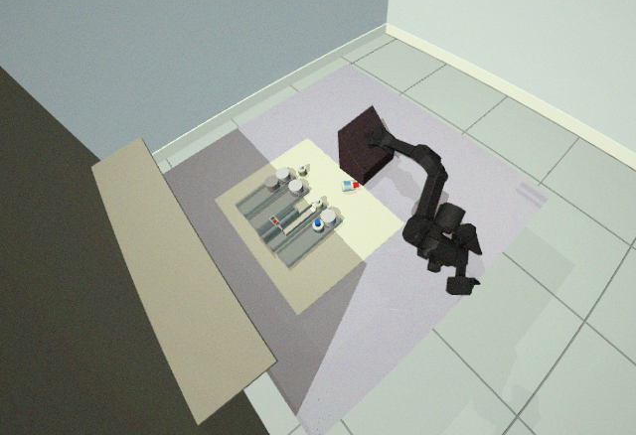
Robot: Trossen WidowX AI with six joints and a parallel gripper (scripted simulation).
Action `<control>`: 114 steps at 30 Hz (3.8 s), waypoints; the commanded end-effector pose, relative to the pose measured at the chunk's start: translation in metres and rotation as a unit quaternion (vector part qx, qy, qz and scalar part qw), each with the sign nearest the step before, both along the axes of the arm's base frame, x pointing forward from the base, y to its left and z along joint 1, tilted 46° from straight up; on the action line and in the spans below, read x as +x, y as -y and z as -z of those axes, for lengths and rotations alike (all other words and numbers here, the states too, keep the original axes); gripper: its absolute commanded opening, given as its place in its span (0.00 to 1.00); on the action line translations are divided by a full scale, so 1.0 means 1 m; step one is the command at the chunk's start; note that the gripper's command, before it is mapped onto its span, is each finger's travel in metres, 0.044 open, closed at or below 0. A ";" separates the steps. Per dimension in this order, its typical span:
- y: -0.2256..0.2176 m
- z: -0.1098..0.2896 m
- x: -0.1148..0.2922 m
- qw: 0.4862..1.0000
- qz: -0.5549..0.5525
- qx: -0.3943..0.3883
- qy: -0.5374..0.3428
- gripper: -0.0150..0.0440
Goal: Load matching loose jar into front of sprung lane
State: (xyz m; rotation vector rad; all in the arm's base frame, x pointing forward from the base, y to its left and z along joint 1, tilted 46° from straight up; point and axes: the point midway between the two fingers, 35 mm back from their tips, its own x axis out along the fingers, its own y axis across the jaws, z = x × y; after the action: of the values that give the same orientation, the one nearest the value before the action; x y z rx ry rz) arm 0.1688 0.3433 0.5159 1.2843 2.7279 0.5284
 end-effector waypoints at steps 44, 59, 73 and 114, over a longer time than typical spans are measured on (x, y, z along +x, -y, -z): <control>0.203 0.406 0.380 0.101 0.228 -0.141 -0.958 1.00; 0.348 0.593 0.273 -0.455 0.132 0.003 -0.881 1.00; 0.394 0.648 0.120 -0.782 0.010 0.071 -0.619 1.00; 0.338 0.701 0.105 -0.782 0.009 0.069 -0.619 1.00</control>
State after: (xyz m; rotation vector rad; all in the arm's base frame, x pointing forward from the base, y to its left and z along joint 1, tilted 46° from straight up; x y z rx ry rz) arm 0.2758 0.0021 -0.1831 0.4769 1.5855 0.7672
